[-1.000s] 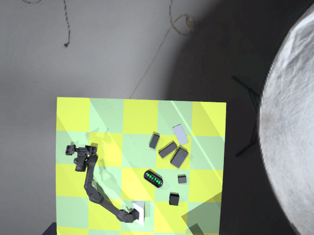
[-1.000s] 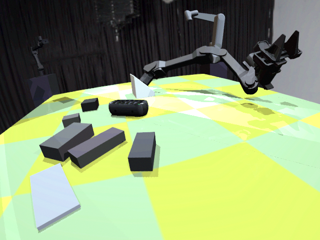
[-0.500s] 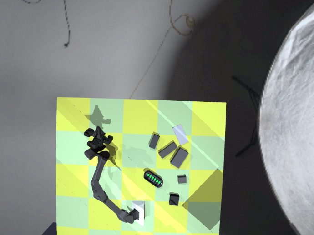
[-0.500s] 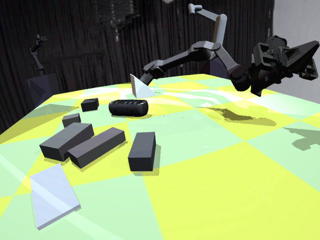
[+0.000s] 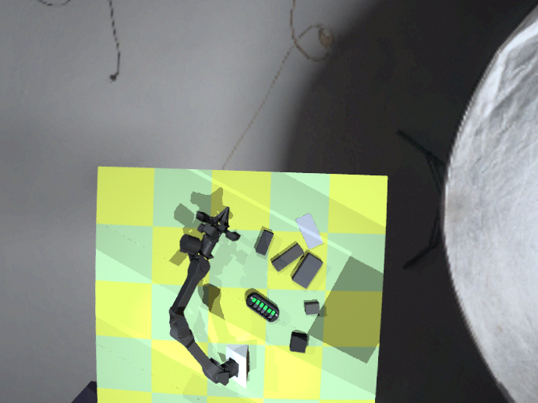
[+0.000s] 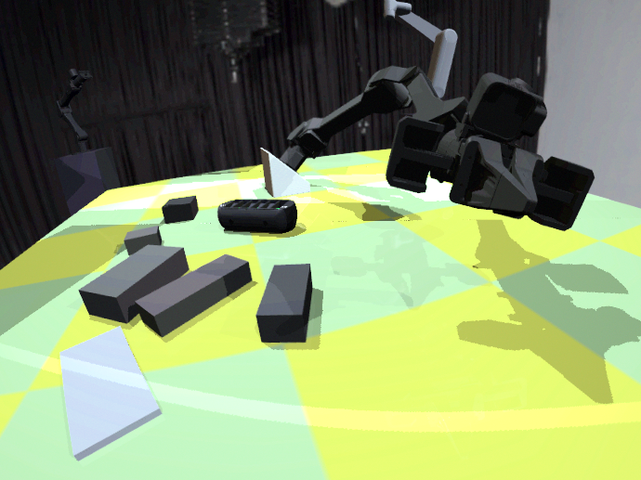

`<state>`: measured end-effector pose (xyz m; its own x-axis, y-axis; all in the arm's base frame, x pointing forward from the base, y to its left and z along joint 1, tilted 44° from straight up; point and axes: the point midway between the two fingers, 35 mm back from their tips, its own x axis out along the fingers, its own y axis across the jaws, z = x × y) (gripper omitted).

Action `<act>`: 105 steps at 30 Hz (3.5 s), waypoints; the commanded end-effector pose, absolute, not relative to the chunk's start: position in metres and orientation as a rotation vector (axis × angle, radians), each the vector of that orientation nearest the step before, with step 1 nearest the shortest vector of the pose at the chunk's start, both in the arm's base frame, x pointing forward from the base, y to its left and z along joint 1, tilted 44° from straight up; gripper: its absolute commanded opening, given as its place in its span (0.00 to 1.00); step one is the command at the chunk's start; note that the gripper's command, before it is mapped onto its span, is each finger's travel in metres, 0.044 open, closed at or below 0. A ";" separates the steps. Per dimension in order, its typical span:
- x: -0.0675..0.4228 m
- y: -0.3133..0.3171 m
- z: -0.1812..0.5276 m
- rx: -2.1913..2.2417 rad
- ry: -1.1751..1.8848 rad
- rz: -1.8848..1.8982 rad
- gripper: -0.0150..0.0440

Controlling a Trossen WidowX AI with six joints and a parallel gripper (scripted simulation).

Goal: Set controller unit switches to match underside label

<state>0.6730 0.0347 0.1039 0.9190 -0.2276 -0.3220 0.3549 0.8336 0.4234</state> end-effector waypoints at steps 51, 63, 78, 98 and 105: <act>0.349 -0.060 -0.061 1.827 2.016 -1.426 0.25; 0.349 -0.047 -0.075 1.814 2.027 -1.422 0.25; 0.347 -0.034 -0.088 1.802 2.037 -1.419 0.25; 0.341 -0.031 -0.086 1.802 2.038 -1.420 0.25; 0.339 -0.030 -0.085 1.802 2.038 -1.420 0.25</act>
